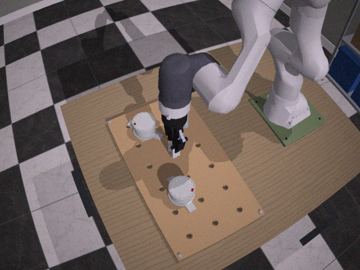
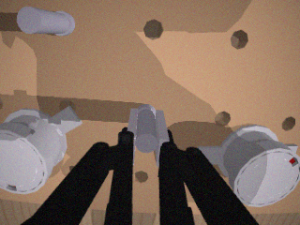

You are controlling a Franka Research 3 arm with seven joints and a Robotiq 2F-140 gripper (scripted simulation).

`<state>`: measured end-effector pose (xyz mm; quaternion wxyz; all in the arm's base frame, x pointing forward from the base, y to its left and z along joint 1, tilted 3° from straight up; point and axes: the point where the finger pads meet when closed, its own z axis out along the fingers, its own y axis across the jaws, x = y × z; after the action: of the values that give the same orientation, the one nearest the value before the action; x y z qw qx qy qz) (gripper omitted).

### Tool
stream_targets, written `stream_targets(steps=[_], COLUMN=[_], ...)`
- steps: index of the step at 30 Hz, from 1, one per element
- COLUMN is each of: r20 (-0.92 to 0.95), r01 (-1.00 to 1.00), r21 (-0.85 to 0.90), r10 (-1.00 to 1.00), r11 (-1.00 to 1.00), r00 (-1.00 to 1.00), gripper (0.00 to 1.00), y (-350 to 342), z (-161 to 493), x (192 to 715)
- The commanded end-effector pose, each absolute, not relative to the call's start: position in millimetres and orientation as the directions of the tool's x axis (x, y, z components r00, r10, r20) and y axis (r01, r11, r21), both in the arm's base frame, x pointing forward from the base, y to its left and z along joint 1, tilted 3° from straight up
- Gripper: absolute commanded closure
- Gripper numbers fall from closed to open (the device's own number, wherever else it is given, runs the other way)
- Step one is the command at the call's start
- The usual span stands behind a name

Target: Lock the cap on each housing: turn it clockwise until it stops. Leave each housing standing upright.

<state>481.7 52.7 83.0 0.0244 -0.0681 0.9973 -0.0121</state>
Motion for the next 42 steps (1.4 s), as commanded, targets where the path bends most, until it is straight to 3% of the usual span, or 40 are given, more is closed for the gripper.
stream_targets(steps=[1, 12, 13, 42], r20=[-0.052, -0.052, -0.052, -0.052], r01=[-0.134, -0.134, -0.134, -0.134], r21=[-0.026, -0.026, -0.026, -0.026], r10=[-0.135, -0.135, -0.135, -0.135], r11=[0.991, 0.991, 0.991, 0.991], r00=[-0.989, -0.989, -0.989, -0.989], gripper=[0.9, 0.9, 0.64, 0.64], y=[52.0, 52.0, 52.0, 52.0], z=[82.2, 82.2, 82.2, 82.2], x=[483.7, 483.7, 483.7, 483.7])
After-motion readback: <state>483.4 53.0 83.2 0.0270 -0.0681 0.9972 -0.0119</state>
